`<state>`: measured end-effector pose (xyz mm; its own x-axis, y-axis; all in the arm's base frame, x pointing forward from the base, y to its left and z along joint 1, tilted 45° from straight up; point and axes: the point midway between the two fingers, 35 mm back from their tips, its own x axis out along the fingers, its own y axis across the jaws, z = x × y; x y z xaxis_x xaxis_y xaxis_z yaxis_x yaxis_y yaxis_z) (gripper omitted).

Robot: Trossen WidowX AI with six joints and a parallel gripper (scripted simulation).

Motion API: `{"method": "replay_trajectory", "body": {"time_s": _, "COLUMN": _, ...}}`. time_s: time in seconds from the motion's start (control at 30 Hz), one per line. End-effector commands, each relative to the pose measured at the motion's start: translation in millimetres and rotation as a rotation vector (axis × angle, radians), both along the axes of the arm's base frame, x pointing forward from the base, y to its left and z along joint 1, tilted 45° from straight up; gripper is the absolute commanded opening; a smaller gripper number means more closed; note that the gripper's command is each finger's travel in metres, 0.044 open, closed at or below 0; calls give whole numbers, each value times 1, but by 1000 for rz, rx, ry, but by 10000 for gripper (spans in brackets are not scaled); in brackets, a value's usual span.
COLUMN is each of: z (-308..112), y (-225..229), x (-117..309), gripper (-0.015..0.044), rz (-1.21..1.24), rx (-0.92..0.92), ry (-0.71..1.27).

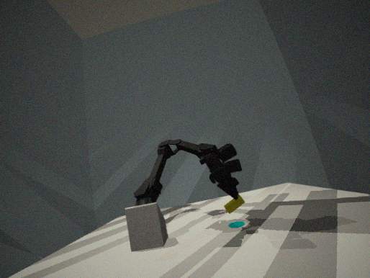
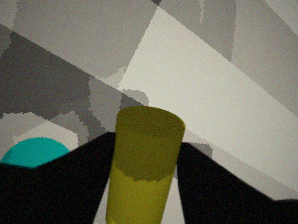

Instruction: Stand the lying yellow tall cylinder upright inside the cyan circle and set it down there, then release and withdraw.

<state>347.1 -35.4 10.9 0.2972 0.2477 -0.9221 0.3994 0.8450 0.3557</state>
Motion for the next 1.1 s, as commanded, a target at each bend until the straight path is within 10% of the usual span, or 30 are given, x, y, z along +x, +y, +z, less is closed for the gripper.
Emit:
{"method": "replay_trajectory", "body": {"time_s": 0.0, "z": 1, "y": -1, "x": 0, "gripper": 105, "rz": -17, "rx": -24, "ry": -22}}
{"method": "replay_trajectory", "body": {"time_s": 1.07, "z": 0, "y": 1, "x": 3, "gripper": 105, "rz": -123, "rx": -134, "ry": -174}}
